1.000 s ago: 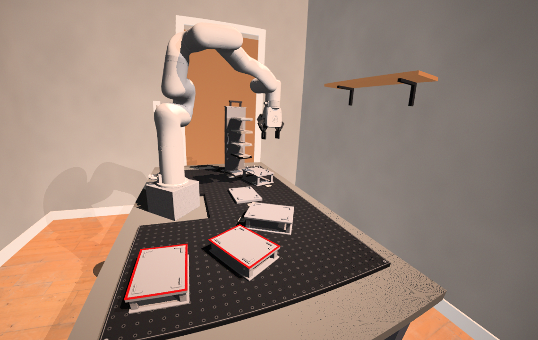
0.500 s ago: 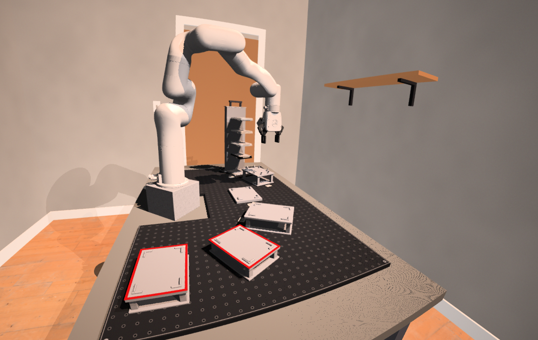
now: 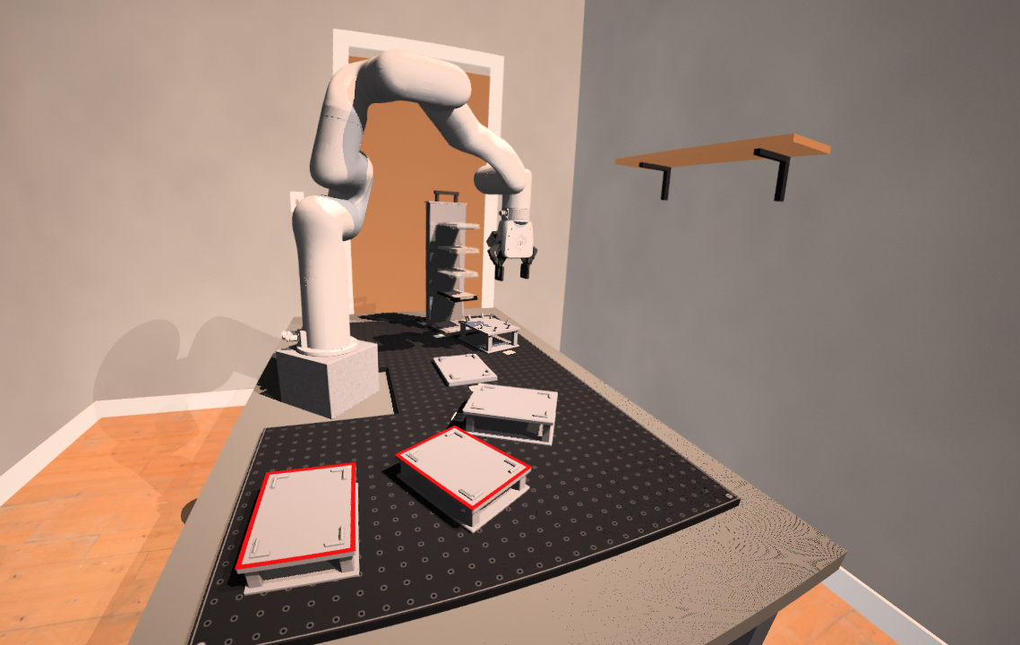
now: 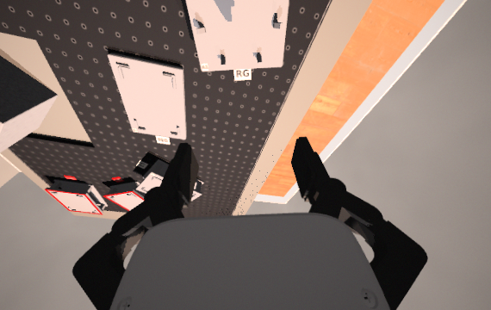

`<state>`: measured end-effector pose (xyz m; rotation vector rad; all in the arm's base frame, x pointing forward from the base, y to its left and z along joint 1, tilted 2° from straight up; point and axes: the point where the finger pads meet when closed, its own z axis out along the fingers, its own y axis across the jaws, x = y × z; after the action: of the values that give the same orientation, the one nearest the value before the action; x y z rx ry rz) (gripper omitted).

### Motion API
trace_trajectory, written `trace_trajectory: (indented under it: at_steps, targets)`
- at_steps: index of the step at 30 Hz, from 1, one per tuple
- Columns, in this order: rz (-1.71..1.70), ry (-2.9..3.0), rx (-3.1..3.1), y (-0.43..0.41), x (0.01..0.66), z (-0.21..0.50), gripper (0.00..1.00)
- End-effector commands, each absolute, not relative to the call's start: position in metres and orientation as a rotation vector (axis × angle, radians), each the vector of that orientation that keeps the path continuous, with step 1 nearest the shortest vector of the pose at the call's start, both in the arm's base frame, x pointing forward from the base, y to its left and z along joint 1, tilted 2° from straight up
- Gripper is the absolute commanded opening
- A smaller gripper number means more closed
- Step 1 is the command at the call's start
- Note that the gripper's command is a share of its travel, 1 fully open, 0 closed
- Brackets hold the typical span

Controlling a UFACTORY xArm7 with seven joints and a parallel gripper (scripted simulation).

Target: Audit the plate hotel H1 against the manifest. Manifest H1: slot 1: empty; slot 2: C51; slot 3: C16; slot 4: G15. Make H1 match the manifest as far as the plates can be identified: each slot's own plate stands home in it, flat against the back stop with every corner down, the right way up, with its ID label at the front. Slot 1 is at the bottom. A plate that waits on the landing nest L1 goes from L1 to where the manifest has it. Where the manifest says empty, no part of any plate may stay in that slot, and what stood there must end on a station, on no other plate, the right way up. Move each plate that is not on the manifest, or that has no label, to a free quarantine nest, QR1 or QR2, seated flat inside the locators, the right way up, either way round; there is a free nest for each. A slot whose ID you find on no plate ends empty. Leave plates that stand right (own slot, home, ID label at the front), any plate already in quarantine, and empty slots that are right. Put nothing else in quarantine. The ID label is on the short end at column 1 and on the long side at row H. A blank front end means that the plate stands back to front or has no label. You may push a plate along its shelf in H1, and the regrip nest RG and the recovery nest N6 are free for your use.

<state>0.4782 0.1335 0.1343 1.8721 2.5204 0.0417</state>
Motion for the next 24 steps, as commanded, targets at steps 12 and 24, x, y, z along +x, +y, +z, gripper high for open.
trace_trajectory:
  at_steps: [12,24]
  targets:
    - [0.048,2.517,1.870,0.1341,0.4802,0.1272,1.00]
    - [0.212,2.621,1.942,0.1341,0.4802,0.1270,1.00]
